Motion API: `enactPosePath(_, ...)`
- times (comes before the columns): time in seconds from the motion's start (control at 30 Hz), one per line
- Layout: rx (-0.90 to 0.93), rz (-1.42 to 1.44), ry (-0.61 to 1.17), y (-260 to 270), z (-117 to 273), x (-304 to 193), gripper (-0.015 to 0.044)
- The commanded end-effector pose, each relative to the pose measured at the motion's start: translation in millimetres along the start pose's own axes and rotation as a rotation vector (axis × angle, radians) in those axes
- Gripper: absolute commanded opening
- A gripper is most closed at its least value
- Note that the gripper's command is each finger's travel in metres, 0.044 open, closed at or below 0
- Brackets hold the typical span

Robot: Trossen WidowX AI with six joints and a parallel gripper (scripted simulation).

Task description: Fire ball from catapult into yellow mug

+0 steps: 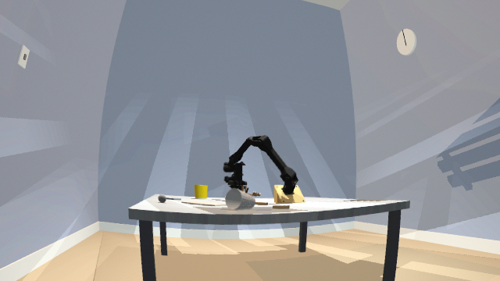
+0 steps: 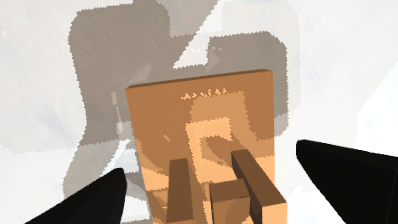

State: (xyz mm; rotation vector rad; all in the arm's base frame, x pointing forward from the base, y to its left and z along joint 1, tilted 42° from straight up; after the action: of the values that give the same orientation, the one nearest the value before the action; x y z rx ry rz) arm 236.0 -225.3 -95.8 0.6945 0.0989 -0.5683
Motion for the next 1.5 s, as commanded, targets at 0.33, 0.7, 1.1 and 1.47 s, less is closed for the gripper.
enactPosePath(0.33, 0.001, -0.001, 0.002, 0, -1, 0, 0.0204)
enactPosePath(0.7, -0.001, -0.001, 0.002, -1, 24, 1, 0.0013)
enactPosePath(1.1, 0.001, -0.004, 0.004, -1, 43, 0, 0.0000)
enactPosePath(1.47, 0.004, -0.006, 0.004, -1, 25, 1, 0.0000)
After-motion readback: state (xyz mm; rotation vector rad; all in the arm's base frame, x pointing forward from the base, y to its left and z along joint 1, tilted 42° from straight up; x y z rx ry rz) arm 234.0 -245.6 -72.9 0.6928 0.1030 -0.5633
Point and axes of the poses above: the point midway between the two fingers, 35 mm back from their tips, its own z axis back along the fingers, its own y axis across the jaws, x = y × z, the point moved 5 cm from there along z, back along the fingers, and after that the axes turned 11 degrees about z, right-handed, at the moved point
